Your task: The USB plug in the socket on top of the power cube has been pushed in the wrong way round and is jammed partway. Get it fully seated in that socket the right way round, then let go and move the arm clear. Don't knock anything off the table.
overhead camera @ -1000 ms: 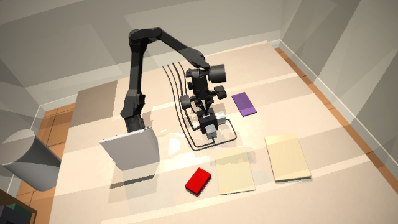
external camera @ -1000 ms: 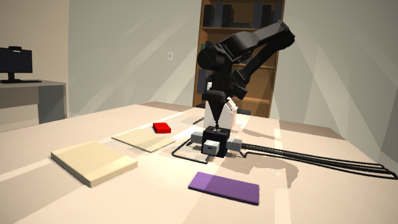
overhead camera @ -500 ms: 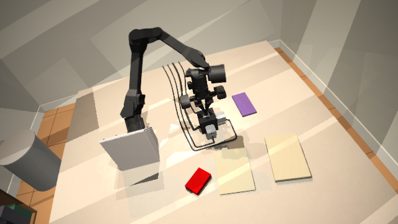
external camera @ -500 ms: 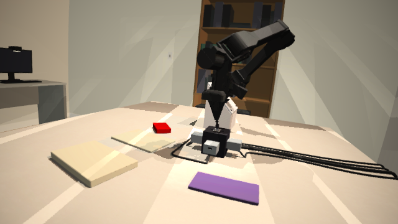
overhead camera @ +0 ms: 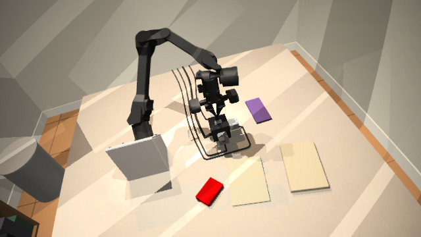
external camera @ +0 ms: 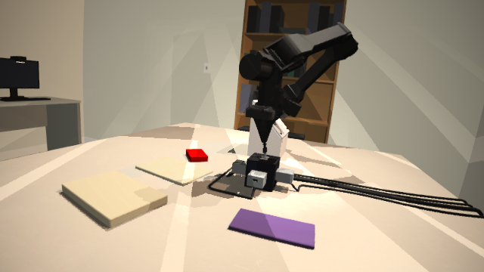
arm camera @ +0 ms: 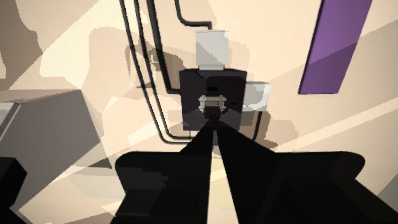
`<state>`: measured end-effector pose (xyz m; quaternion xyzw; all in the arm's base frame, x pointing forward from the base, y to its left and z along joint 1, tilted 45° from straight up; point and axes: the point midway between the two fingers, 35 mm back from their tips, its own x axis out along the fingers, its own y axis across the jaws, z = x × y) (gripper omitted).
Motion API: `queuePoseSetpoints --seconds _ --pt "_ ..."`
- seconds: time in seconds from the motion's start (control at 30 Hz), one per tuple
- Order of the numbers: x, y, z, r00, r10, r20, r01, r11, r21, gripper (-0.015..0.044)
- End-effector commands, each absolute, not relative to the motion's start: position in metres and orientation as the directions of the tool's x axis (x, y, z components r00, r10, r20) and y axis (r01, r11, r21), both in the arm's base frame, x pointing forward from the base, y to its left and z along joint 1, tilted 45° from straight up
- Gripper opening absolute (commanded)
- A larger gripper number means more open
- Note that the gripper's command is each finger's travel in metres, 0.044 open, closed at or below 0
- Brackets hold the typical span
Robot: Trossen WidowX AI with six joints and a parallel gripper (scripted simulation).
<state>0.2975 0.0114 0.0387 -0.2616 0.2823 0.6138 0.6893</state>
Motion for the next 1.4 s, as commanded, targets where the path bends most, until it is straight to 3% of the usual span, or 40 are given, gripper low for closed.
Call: queuePoseSetpoints --seconds 0.0,0.9,1.37 --pt "0.300 0.007 0.042 0.093 0.693 -0.715 -0.994 0.108 -0.024 0.0000" --pt "0.298 -0.002 0.052 0.092 0.694 -0.714 -0.994 0.112 -0.018 0.0000" --pt "0.297 0.000 0.050 0.089 0.698 -0.711 -0.919 0.333 0.212 0.0000"
